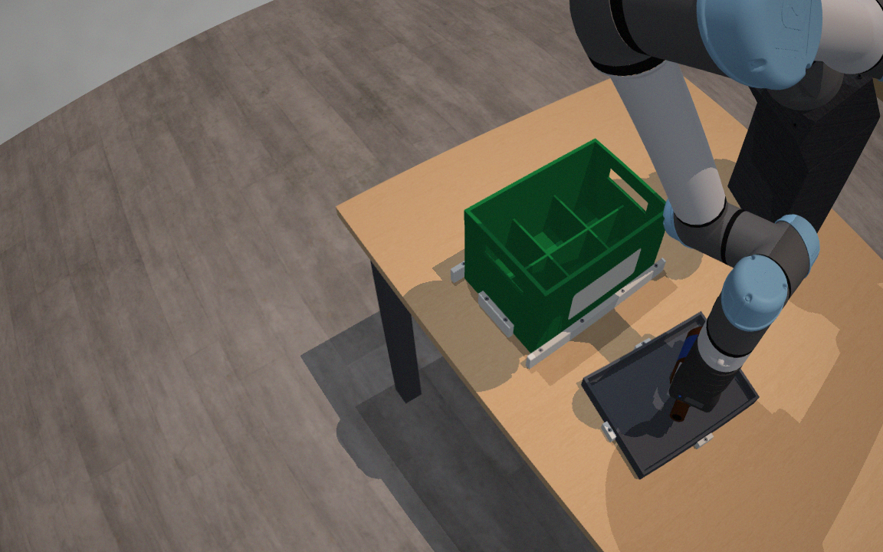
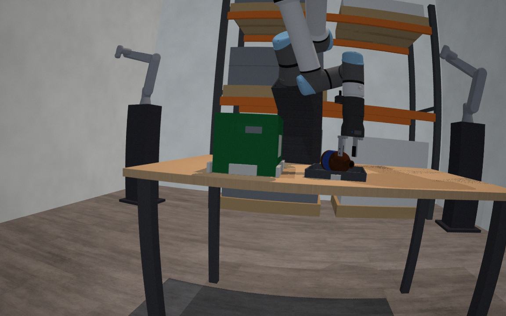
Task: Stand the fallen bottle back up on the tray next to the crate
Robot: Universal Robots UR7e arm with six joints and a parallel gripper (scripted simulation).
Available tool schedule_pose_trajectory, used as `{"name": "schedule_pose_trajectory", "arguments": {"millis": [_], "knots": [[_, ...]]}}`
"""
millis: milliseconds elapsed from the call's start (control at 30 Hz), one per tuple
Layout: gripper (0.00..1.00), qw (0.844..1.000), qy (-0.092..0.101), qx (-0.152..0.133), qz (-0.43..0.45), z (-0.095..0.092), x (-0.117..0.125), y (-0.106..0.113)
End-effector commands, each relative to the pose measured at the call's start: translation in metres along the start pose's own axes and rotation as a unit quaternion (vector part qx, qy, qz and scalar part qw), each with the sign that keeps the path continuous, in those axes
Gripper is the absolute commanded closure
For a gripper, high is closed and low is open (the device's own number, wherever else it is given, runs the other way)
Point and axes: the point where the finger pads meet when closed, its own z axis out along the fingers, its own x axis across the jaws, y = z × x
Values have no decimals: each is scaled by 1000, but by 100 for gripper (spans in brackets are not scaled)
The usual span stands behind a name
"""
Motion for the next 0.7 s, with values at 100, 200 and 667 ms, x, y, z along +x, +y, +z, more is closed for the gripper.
{"name": "schedule_pose_trajectory", "arguments": {"millis": [100, 200, 667], "knots": [[0, 1000, 0, -2, 1, 8, -1, 2], [0, 1000, -1, -2, 1, 10, -1, 2], [0, 1000, 0, -2, 1, 25, -1, 2]]}}
